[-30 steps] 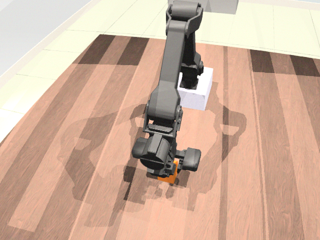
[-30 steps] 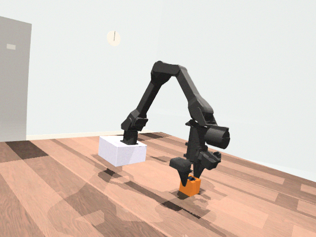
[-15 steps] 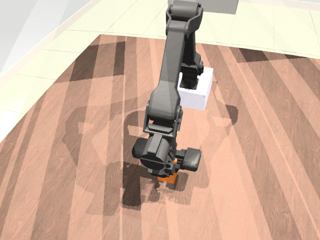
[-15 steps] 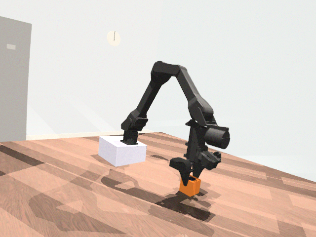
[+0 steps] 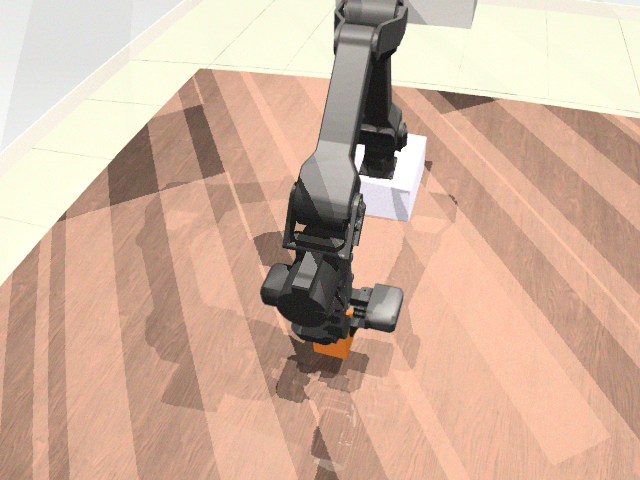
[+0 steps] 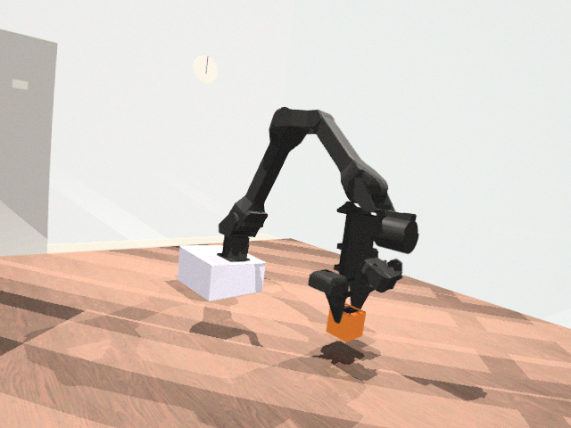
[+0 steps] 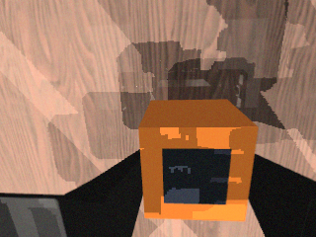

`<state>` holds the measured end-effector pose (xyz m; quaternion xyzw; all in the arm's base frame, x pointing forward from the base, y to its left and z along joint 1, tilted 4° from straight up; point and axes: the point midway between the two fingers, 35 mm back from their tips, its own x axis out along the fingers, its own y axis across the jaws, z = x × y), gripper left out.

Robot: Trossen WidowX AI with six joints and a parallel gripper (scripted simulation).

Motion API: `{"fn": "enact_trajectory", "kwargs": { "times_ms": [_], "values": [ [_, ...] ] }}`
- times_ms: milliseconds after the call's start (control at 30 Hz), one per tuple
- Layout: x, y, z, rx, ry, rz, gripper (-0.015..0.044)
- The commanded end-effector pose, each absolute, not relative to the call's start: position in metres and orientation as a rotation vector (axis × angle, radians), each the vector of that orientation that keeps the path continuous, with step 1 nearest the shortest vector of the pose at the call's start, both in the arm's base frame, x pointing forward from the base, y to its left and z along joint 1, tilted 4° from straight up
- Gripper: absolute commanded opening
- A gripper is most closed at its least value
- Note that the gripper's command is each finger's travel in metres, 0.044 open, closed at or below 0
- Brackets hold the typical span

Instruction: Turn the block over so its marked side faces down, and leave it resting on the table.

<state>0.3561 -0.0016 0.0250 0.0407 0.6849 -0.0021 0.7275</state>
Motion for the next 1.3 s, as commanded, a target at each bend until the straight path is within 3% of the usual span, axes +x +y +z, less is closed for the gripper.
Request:
{"fn": "enact_trajectory", "kwargs": {
  "times_ms": [0, 1267],
  "values": [
    [0.3557, -0.0014, 0.0276, 0.091, 1.501, -0.002, 0.0],
    [0.352, -0.0007, 0.0193, 0.083, 0.985, -0.024, 0.0]
  ]
}}
